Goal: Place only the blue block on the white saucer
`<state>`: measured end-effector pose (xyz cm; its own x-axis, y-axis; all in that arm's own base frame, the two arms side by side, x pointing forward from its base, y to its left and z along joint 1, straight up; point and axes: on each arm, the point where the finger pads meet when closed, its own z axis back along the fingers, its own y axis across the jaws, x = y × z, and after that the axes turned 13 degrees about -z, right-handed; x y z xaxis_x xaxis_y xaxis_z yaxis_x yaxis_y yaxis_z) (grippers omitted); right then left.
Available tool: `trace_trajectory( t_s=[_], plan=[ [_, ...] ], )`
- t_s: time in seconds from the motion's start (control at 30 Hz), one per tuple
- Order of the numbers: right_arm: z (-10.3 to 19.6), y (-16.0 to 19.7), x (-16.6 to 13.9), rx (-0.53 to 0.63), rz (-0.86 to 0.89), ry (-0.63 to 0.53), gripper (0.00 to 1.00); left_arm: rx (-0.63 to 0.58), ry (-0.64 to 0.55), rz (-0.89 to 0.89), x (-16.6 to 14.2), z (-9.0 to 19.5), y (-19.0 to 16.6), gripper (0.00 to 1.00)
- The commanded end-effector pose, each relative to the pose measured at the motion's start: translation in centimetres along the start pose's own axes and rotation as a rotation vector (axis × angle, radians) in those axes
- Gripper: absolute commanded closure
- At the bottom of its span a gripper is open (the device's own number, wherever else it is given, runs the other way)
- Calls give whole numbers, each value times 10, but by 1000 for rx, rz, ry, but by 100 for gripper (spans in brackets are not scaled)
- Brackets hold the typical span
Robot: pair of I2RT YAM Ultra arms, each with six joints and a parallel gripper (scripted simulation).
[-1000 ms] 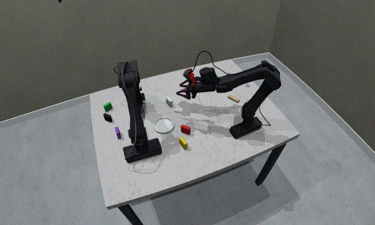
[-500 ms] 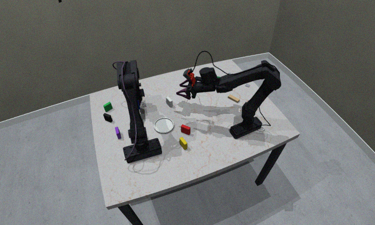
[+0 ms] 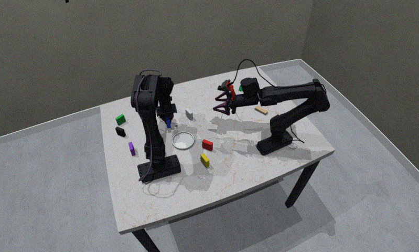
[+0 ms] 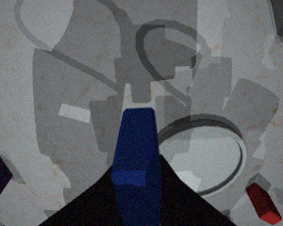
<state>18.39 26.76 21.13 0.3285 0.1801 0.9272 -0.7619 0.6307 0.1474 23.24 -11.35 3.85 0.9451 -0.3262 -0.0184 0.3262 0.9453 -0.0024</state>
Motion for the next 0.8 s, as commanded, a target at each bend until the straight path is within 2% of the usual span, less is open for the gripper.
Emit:
trace_trajectory(
  t_s=[0.0,0.2,0.33,0.77],
  plan=[
    [19,0,-19,-9,2,58,32,4,-25,69,-5,9,-6,87],
    [51,4,-34,28,13,39,32,-23,-48,54,-21,0,-39,87],
    [63,6,-40,47,17,23,32,-12,-34,26,-32,-9,-47,87],
    [69,9,-36,64,17,-16,32,-8,-22,9,-35,-9,-48,87]
  ],
)
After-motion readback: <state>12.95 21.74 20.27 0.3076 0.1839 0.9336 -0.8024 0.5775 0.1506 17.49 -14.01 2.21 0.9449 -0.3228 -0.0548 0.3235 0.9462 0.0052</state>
